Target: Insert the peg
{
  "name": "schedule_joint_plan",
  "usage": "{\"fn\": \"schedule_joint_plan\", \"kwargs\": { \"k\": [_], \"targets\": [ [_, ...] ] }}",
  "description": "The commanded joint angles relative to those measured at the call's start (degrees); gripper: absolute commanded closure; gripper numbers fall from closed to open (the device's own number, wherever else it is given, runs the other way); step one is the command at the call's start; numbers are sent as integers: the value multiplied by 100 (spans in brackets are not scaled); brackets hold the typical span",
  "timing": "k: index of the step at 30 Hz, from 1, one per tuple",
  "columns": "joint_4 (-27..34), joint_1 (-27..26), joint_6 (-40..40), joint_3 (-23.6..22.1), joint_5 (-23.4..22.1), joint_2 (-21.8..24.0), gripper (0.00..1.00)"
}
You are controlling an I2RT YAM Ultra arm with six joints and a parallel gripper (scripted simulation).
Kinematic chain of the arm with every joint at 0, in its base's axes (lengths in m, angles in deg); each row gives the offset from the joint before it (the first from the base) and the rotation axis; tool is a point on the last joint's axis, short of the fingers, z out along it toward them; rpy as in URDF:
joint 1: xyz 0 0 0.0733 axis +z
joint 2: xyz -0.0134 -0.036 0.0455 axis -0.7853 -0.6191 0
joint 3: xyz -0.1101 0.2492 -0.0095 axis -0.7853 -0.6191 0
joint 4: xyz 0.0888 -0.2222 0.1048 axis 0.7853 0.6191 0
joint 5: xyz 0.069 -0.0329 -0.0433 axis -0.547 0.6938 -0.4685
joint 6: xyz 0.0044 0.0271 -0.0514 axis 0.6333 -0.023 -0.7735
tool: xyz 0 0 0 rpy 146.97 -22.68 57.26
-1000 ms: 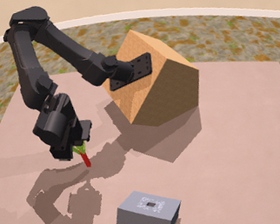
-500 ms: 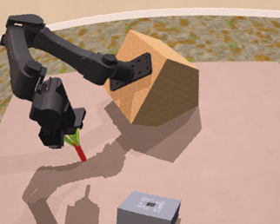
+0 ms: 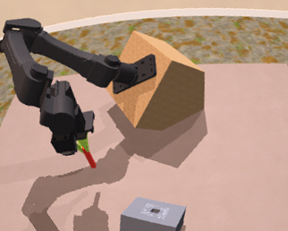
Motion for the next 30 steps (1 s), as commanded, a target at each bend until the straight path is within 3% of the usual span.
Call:
{"fn": "schedule_joint_plan", "kwargs": {
  "k": [1, 30],
  "targets": [
    [-21, 197, -60, 197, 78, -167, 100],
    [165, 835, -121, 418, 500, -1120, 100]
  ]
}}
